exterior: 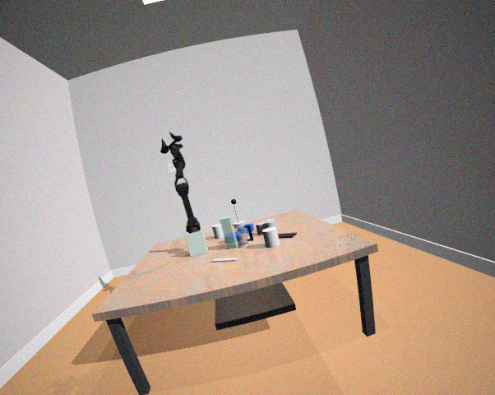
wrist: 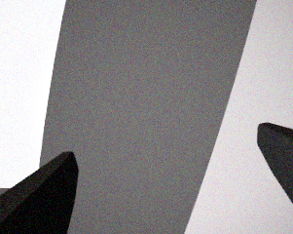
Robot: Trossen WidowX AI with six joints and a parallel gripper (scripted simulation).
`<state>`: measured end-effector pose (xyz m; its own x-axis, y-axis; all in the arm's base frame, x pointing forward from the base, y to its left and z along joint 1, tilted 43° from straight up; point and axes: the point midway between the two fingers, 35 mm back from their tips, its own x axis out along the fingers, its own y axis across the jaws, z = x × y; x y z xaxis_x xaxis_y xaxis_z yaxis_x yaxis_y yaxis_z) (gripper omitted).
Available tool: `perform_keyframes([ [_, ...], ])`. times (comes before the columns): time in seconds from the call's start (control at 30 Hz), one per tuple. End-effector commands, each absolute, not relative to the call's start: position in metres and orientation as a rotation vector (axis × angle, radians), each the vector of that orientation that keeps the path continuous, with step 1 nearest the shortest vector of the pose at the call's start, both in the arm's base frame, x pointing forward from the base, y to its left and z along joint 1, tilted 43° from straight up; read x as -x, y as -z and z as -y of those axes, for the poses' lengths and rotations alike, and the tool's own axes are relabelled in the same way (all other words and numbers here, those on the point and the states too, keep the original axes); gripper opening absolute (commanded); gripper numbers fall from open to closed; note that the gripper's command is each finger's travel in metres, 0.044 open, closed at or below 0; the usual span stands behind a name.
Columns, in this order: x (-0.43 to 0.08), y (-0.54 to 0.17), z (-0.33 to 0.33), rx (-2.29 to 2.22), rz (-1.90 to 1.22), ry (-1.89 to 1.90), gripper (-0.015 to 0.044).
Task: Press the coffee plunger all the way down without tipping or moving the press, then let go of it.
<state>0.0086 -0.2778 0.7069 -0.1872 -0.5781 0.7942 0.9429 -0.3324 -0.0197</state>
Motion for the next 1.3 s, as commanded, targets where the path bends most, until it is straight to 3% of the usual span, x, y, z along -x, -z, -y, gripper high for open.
perform_keyframes([
  [0.0, -0.007, -0.708, 0.276, 0.888, 0.594, 1.752, 0.0426],
  [0.47, 0.055, -0.739, 0.159, 1.313, 0.604, 2.076, 0.044],
  [0.77, 0.066, -0.744, 0.087, 1.574, 0.58, 2.257, 0.044],
  [1.03, 0.05, -0.74, -0.011, 1.953, 0.467, 2.52, 0.044],
  [1.27, -0.006, -0.717, -0.101, 2.363, 0.289, 2.818, 0.044],
])
